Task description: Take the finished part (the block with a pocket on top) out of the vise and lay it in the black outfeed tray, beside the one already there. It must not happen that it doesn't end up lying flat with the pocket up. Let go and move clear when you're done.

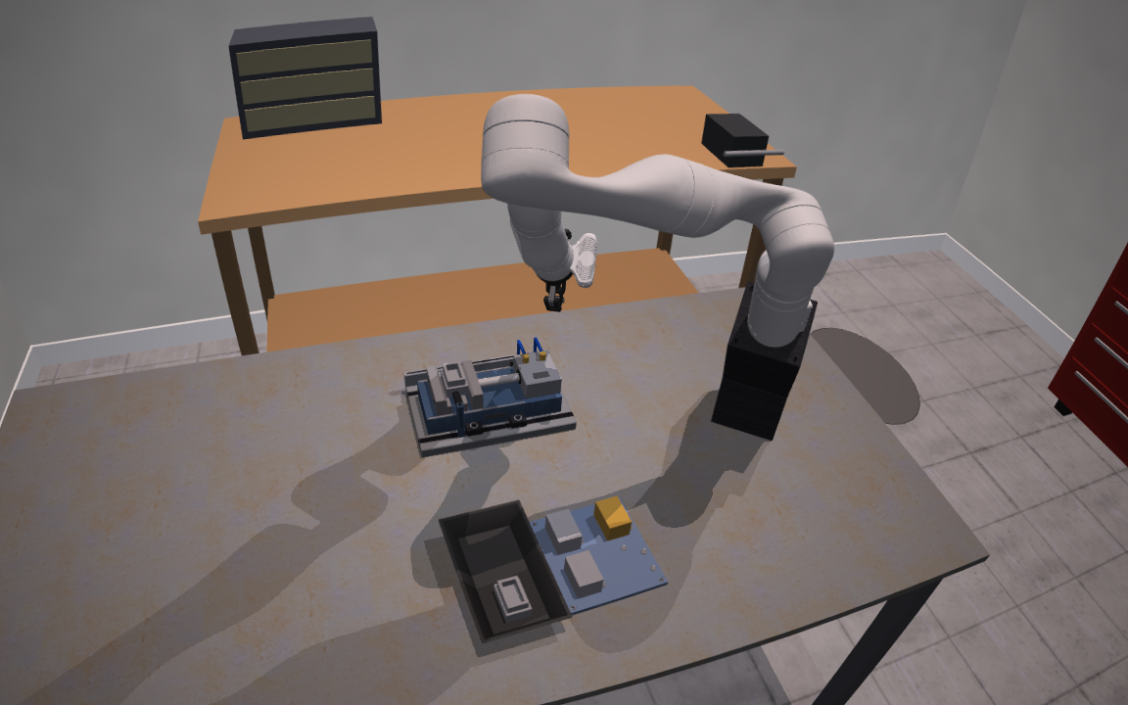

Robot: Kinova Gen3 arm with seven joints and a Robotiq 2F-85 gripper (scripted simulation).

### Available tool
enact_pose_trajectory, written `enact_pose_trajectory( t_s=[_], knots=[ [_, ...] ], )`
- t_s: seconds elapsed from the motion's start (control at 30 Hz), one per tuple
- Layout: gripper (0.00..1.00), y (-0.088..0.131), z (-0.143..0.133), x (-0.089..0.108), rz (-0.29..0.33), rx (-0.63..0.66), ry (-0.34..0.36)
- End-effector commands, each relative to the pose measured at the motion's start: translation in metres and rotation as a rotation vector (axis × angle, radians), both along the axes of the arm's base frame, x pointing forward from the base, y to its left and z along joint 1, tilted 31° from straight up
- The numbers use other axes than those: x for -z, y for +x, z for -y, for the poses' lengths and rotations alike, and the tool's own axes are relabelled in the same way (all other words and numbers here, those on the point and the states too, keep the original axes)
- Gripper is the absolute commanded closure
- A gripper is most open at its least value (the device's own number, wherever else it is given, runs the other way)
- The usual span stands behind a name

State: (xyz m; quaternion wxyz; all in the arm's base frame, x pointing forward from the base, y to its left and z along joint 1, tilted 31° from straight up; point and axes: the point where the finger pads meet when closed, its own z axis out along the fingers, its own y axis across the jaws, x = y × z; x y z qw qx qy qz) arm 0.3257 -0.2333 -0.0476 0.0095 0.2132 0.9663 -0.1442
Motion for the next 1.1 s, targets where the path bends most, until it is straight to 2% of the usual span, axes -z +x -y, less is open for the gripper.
enact_pose_trajectory(
  t_s=[0.0, 0.07, 0.1, 0.37, 0.4, 0.67, 0.7, 1.0, 1.07],
  knots=[
    [0.0, 0.0, 0.004, -0.002, 0.009, 0.023, -0.002],
    [0.0, 0.0, 0.004, -0.002, 0.009, 0.023, -0.002],
    [0.0, 0.006, 0.001, -0.004, 0.013, 0.049, 0.021],
    [0.0, 0.005, 0.002, -0.004, 0.015, 0.048, 0.018],
    [0.0, 0.011, -0.001, -0.006, 0.02, 0.074, 0.042],
    [0.0, 0.01, -0.001, -0.006, 0.02, 0.074, 0.04],
    [0.0, 0.017, -0.004, -0.008, 0.026, 0.099, 0.064],
    [0.0, 0.015, -0.004, -0.008, 0.026, 0.099, 0.062],
    [0.0, 0.022, -0.007, -0.011, 0.033, 0.123, 0.086]
  ],
)
